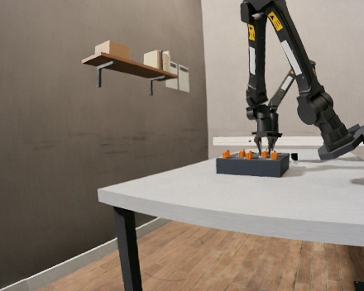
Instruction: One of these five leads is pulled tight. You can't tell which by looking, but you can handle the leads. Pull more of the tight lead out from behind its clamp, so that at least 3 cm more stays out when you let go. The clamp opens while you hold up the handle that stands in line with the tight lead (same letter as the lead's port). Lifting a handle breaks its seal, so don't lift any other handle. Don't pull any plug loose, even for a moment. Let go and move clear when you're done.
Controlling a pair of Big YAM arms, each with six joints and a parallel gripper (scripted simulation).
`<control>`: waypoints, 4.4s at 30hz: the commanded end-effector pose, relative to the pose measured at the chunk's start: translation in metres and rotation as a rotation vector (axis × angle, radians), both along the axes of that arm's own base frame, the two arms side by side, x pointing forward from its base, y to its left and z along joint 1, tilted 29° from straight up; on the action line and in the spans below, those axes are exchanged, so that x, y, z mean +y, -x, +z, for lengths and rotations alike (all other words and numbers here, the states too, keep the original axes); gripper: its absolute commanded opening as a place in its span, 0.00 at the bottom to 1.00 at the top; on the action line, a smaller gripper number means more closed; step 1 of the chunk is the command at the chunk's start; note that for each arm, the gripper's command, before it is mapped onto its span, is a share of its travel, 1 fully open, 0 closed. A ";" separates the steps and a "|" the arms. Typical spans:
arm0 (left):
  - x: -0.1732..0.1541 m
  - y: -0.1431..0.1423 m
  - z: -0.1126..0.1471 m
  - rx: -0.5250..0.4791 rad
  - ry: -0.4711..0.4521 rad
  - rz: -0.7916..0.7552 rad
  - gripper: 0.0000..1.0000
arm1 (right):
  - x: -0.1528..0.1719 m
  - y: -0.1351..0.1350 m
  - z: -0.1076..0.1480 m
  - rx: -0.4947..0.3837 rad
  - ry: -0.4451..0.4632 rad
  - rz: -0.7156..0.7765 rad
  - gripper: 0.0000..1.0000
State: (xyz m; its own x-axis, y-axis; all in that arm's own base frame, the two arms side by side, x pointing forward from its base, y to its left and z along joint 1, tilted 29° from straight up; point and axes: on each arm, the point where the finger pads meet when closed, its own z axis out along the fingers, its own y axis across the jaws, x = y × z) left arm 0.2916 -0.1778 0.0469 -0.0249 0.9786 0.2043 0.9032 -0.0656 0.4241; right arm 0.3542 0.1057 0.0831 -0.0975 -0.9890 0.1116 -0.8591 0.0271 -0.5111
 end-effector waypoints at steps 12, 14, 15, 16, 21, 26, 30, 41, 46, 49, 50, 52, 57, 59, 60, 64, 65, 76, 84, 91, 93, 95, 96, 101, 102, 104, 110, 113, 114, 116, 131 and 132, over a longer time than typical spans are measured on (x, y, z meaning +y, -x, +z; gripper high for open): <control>-0.020 0.007 0.026 -0.053 0.056 -0.007 0.40 | 0.009 -0.038 -0.018 0.047 0.031 0.005 0.00; -0.023 0.007 0.033 -0.057 0.063 -0.007 0.40 | 0.002 -0.037 -0.026 0.073 0.044 -0.006 0.00; -0.023 0.009 0.036 -0.057 0.063 -0.007 0.40 | 0.003 -0.037 -0.026 0.075 0.045 -0.004 0.00; -0.024 0.010 0.039 -0.057 0.063 -0.007 0.40 | 0.005 -0.036 -0.027 0.076 0.046 0.001 0.00; -0.023 0.002 0.057 -0.054 0.060 -0.003 0.64 | 0.007 -0.036 -0.027 0.075 0.045 0.003 0.00; -0.028 0.006 0.065 -0.058 0.064 -0.007 0.64 | 0.007 -0.036 -0.027 0.075 0.044 0.001 0.45; -0.030 0.013 0.076 -0.054 0.061 -0.006 0.64 | 0.007 -0.037 -0.026 0.070 0.041 0.000 0.68; -0.024 0.028 0.078 -0.024 0.029 -0.006 0.64 | 0.020 -0.022 -0.006 0.006 0.005 0.000 0.70; -0.024 0.028 0.078 -0.025 0.031 -0.006 0.64 | 0.024 -0.024 0.007 -0.004 -0.001 0.000 0.70; -0.024 0.028 0.078 -0.025 0.030 -0.007 0.64 | 0.025 -0.020 0.013 -0.003 -0.002 0.001 0.70; -0.024 0.028 0.078 -0.025 0.030 -0.007 0.64 | 0.025 -0.019 0.014 -0.003 -0.003 0.001 0.70; -0.024 0.028 0.078 -0.024 0.030 -0.007 0.64 | 0.021 -0.025 0.022 -0.002 0.001 -0.003 0.70; -0.016 0.029 0.067 -0.005 0.009 -0.002 0.64 | 0.024 -0.010 0.041 0.023 0.013 0.000 0.70; -0.016 0.029 0.067 -0.005 0.009 -0.002 0.64 | 0.018 -0.011 0.029 0.042 0.026 -0.004 0.70; -0.016 0.029 0.067 -0.005 0.009 -0.002 0.64 | 0.017 -0.010 0.025 0.048 0.028 -0.003 0.70; -0.016 0.029 0.067 -0.005 0.009 -0.002 0.64 | 0.014 -0.007 0.015 0.071 0.041 -0.003 0.70; -0.016 0.029 0.067 -0.005 0.009 -0.002 0.64 | 0.014 -0.007 0.014 0.073 0.042 -0.005 0.70; -0.051 0.055 0.073 -0.172 0.179 -0.050 0.64 | 0.025 0.018 0.032 -0.084 -0.245 -0.216 1.00; -0.082 0.083 0.087 -0.303 0.376 -0.101 0.64 | 0.032 0.035 0.043 -0.183 -0.452 -0.350 1.00; -0.110 0.127 0.108 -0.412 0.656 -0.161 0.64 | 0.041 0.055 0.056 -0.288 -0.673 -0.472 1.00; -0.115 0.141 0.115 -0.429 0.743 -0.171 0.64 | 0.043 0.060 0.059 -0.315 -0.731 -0.506 1.00; -0.119 0.155 0.121 -0.439 0.832 -0.179 0.64 | 0.045 0.065 0.062 -0.341 -0.783 -0.535 1.00; -0.119 0.155 0.121 -0.439 0.832 -0.179 0.64 | 0.045 0.065 0.062 -0.341 -0.783 -0.535 1.00; -0.123 0.187 0.135 -0.435 1.045 -0.185 0.64 | 0.050 0.076 0.068 -0.396 -0.891 -0.597 1.00; -0.122 0.197 0.139 -0.427 1.108 -0.185 0.64 | 0.050 0.078 0.070 -0.413 -0.916 -0.609 1.00; -0.120 0.211 0.144 -0.411 1.202 -0.183 0.64 | 0.051 0.082 0.073 -0.438 -0.945 -0.622 1.00; -0.112 0.231 0.147 -0.375 1.341 -0.179 0.64 | 0.055 0.081 0.080 -0.472 -0.944 -0.607 1.00; -0.117 0.235 0.160 -0.370 1.372 -0.174 0.64 | 0.051 0.079 0.080 -0.478 -0.942 -0.617 1.00; -0.117 0.235 0.160 -0.370 1.372 -0.174 0.64 | 0.051 0.079 0.080 -0.478 -0.942 -0.617 1.00; -0.116 0.235 0.160 -0.377 1.364 -0.186 0.64 | 0.052 0.080 0.080 -0.475 -0.943 -0.616 1.00; -0.121 0.191 0.178 -0.434 1.329 -0.066 0.64 | 0.018 0.059 0.118 -0.544 -0.918 -0.615 1.00; -0.122 0.181 0.183 -0.448 1.332 -0.046 0.64 | 0.011 0.053 0.126 -0.561 -0.932 -0.621 1.00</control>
